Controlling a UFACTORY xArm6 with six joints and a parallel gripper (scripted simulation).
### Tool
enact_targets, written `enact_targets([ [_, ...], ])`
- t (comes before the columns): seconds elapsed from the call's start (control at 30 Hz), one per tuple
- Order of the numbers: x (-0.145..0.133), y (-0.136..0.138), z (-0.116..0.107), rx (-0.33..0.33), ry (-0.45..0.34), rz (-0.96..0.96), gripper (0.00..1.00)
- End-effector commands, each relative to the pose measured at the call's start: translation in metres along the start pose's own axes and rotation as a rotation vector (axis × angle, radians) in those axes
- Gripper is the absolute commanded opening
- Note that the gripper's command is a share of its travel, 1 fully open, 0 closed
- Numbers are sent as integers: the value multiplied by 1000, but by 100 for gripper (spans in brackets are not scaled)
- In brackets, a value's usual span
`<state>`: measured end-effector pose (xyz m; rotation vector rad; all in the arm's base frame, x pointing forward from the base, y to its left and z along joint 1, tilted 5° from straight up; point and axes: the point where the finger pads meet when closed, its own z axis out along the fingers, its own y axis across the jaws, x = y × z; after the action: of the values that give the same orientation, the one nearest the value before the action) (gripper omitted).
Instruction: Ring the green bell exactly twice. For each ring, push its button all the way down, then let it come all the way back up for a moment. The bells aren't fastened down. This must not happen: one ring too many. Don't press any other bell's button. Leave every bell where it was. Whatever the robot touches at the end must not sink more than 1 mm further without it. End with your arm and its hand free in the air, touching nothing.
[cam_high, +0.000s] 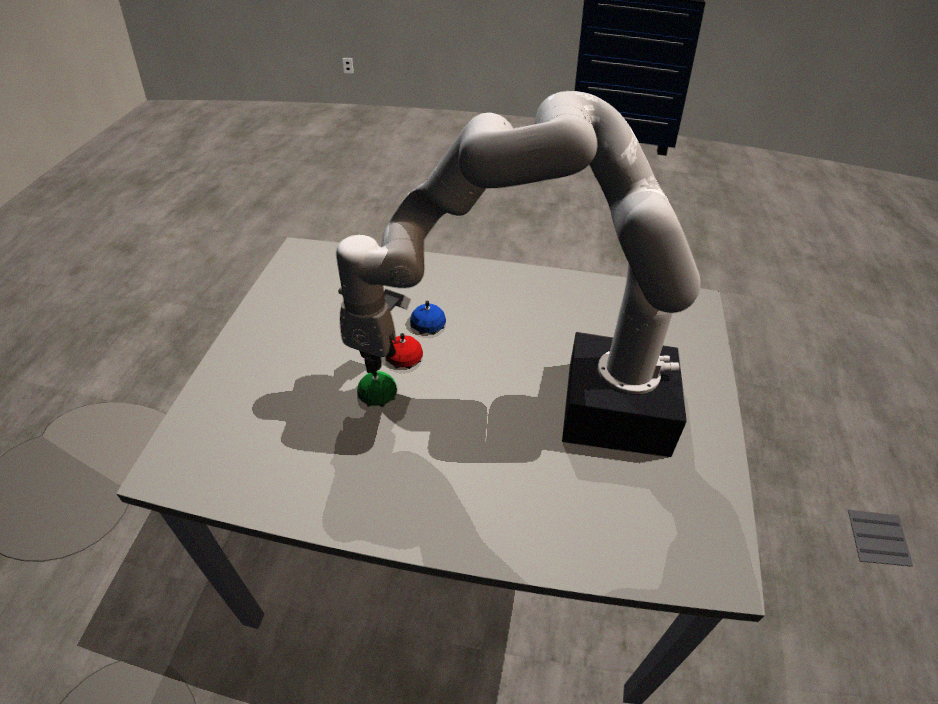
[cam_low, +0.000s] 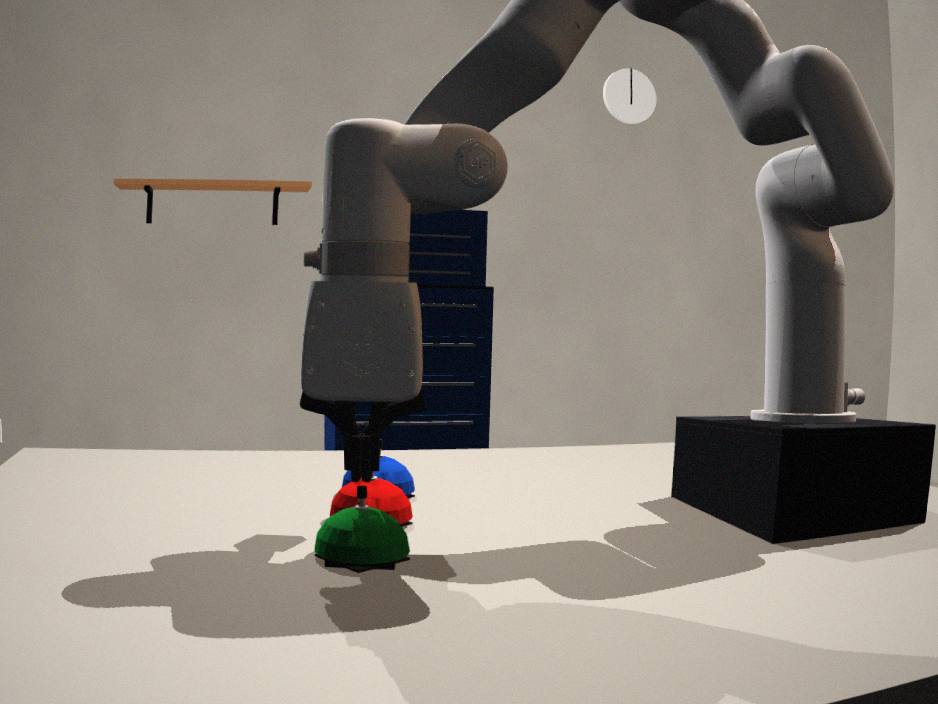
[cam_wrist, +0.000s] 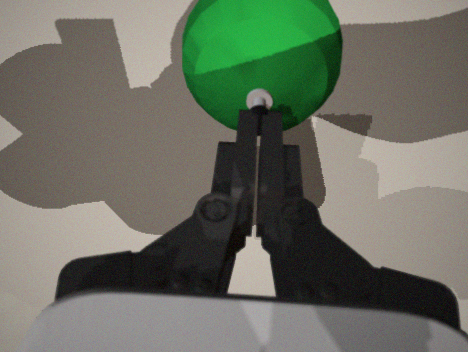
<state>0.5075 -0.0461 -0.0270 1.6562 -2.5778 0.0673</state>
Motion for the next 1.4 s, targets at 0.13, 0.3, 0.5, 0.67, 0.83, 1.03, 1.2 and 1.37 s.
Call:
enact_targets([
  [0.13,-1,-2,-2,4,-2,0,0],
  [0.3,-1,-2,-2,4,-2,0,0],
  [0.5,-1,-2,0,4,-2,0,0],
  [0.67,-1,-2,6,4,-2,0,0],
  [0.83,-1,-2,8,4,-2,0,0],
  [1.03,-1,-2,8,4,-2,0,0],
  [1.2,-1,-2,8,4,-2,0,0],
  [1.37,-1,-2,10,4,-2,0,0],
])
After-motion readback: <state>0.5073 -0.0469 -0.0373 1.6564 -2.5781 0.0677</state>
